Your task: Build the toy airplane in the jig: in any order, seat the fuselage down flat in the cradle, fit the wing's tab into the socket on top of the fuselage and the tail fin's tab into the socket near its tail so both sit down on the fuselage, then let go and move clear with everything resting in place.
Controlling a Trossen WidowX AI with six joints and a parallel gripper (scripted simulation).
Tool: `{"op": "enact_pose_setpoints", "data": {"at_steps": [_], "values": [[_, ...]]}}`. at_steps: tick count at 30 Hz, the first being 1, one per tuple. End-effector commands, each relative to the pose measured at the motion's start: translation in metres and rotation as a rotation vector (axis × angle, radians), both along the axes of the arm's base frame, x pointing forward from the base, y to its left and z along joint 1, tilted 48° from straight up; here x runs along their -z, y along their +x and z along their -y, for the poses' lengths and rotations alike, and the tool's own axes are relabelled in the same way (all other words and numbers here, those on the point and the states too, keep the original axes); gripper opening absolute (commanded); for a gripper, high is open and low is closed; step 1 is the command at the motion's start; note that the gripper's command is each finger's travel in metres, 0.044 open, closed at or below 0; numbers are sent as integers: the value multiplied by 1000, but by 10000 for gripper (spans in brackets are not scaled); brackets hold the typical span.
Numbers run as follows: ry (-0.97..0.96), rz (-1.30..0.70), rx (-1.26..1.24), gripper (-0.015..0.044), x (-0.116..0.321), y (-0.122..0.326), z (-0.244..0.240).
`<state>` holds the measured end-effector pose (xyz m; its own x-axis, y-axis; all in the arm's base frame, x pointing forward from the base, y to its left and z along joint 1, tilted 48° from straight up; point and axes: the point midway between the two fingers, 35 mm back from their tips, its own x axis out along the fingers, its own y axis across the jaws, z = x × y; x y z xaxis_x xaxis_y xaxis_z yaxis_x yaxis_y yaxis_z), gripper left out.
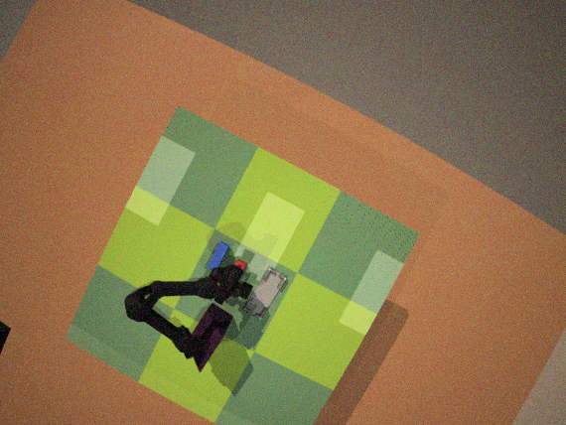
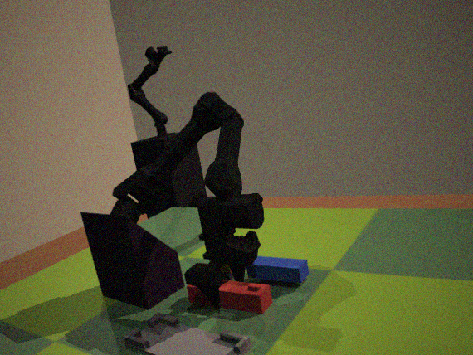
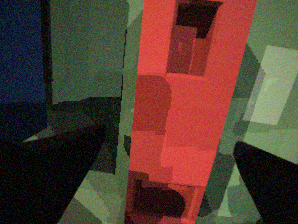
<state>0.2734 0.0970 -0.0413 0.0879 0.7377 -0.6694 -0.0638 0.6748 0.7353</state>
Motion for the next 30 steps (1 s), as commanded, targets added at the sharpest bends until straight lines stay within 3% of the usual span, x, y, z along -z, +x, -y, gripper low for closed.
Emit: {"op": "enact_pose_setpoints", "data": {"at_steps": [1,3,12,19,25,30], "values": [[7,-12,1,440,5,-3,-5],[7,-12,1,440,5,-3,-6],[7,-12,1,204,5,-3,-6],[7,-12,1,157,5,-3,-6],[1,-11,2,0,0,-1,2],[-6,-11,3,0,-7,1,14]]}}
